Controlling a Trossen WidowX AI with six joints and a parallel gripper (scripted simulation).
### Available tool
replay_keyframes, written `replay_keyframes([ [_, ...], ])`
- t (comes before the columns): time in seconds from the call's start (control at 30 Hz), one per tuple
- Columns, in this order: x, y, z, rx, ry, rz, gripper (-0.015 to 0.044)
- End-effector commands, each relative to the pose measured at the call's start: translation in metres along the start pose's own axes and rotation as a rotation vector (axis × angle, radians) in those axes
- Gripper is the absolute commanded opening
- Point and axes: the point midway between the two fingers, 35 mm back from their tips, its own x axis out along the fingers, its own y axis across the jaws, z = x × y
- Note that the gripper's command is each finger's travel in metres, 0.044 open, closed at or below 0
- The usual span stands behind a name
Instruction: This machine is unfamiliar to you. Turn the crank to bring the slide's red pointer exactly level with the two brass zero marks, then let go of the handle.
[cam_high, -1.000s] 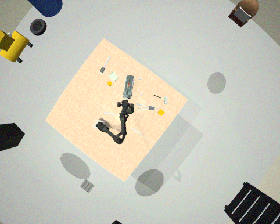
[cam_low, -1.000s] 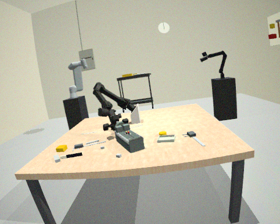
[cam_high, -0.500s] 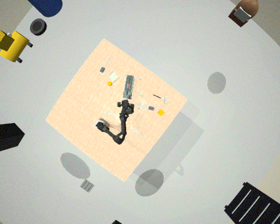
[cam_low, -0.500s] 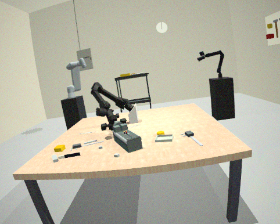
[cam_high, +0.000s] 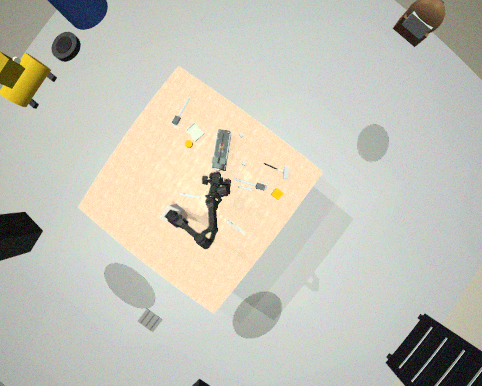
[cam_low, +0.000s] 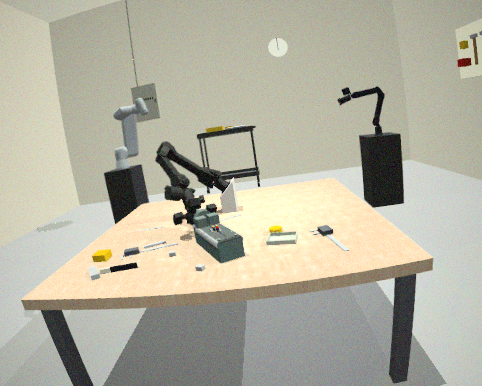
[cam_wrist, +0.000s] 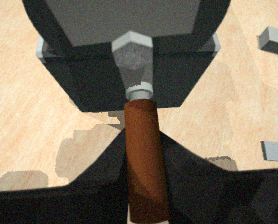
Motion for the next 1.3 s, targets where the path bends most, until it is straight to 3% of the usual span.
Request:
replay_keyframes([
  [0.0, -0.0002, -0.0014, 0.0002, -0.005, 0.0, -0.006, 0.0],
  [1.27, 0.0, -0.0003, -0.0002, 0.0, 0.0, -0.001, 0.0],
])
